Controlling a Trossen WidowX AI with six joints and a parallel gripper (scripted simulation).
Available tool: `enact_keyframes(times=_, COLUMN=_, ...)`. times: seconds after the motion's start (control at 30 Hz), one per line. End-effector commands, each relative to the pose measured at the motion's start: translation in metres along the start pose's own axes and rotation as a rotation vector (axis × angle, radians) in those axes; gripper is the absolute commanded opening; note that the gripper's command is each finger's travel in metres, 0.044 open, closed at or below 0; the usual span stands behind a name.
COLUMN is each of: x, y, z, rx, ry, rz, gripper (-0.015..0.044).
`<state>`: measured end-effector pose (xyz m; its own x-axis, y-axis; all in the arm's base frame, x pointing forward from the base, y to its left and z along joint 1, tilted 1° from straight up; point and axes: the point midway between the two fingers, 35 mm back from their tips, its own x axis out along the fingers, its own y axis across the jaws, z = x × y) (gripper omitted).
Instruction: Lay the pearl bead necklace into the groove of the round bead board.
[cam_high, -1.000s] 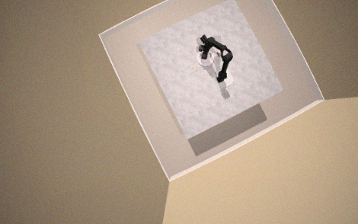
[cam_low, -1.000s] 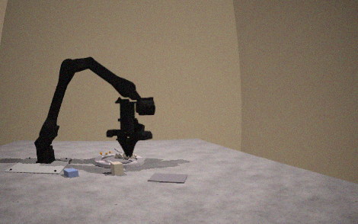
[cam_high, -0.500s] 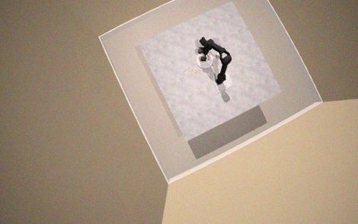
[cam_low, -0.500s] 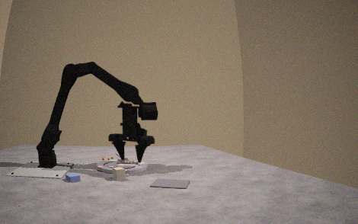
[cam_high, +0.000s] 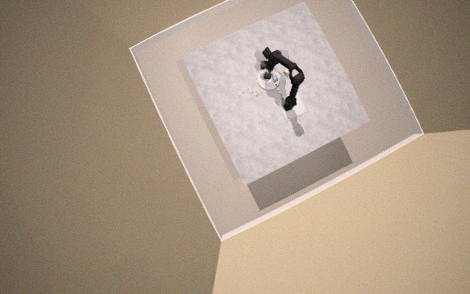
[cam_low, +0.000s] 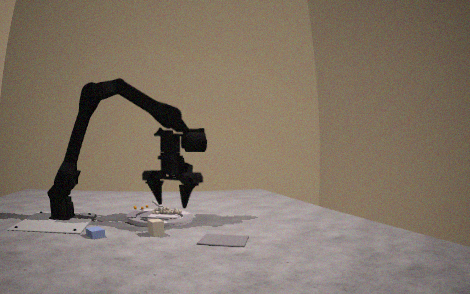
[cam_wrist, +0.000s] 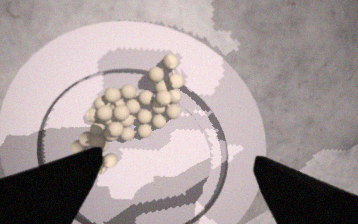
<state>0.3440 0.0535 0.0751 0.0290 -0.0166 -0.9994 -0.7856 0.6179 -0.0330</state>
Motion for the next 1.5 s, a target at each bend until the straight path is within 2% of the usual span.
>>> enact_keyframes(times=0.0, x=-0.001, y=0.0, z=0.0, rx=-0.002, ry=0.001, rz=-0.001, gripper=0.044)
enact_keyframes(times=0.47, x=-0.001, y=0.0, z=0.0, rx=-0.002, ry=0.001, rz=-0.001, gripper=0.044)
enact_keyframes(times=0.73, x=-0.014, y=0.008, z=0.049, rx=0.2, ry=-0.004, rz=0.0, gripper=0.023)
enact_keyframes(times=0.87, x=-0.015, y=0.009, z=0.054, rx=0.221, ry=-0.005, rz=0.001, gripper=0.0125)
enact_keyframes(times=1.17, x=0.001, y=0.009, z=0.054, rx=0.221, ry=-0.005, rz=0.001, gripper=0.012)
enact_keyframes(times=1.27, x=-0.007, y=0.009, z=0.054, rx=0.217, ry=-0.014, rz=-0.005, gripper=0.012)
enact_keyframes(times=1.47, x=-0.002, y=0.009, z=0.054, rx=0.218, ry=-0.012, rz=-0.004, gripper=0.012)
